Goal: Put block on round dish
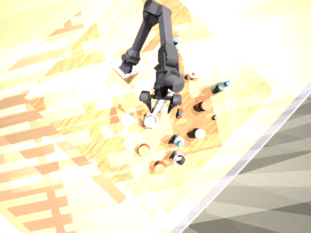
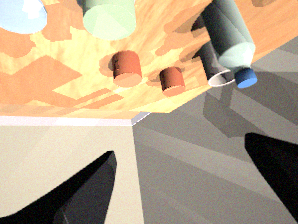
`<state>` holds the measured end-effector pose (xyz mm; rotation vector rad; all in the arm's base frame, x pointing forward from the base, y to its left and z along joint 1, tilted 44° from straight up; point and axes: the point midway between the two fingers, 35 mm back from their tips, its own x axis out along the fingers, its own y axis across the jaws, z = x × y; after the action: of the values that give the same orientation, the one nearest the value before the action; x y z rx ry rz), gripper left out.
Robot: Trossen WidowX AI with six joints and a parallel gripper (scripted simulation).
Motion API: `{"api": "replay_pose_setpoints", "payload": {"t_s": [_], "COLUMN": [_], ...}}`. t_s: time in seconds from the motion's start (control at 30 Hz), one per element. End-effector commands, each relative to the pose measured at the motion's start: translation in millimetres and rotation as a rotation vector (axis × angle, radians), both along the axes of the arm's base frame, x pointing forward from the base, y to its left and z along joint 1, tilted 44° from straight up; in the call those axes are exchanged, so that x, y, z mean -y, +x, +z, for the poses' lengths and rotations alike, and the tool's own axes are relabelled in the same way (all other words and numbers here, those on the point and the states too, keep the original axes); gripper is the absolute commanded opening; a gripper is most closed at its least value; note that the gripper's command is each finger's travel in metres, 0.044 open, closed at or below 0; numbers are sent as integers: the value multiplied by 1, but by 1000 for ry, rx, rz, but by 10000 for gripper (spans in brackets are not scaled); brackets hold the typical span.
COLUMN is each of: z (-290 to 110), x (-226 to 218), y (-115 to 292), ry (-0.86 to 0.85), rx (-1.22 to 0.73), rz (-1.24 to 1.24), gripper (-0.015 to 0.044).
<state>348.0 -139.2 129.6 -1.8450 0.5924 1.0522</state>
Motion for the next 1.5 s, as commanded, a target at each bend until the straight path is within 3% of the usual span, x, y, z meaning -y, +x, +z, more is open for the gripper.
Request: {"api": "replay_pose_setpoints", "payload": {"t_s": [0.0,0.73,1.47], "z": [0,-41,-49], "x": [0,-2,-14], "y": [0,-59,-106], "ry": [4,505,1035], "rx": [-2,-216,-422], "rz": [-2,-364,-792], "gripper": [426,440,440]}}
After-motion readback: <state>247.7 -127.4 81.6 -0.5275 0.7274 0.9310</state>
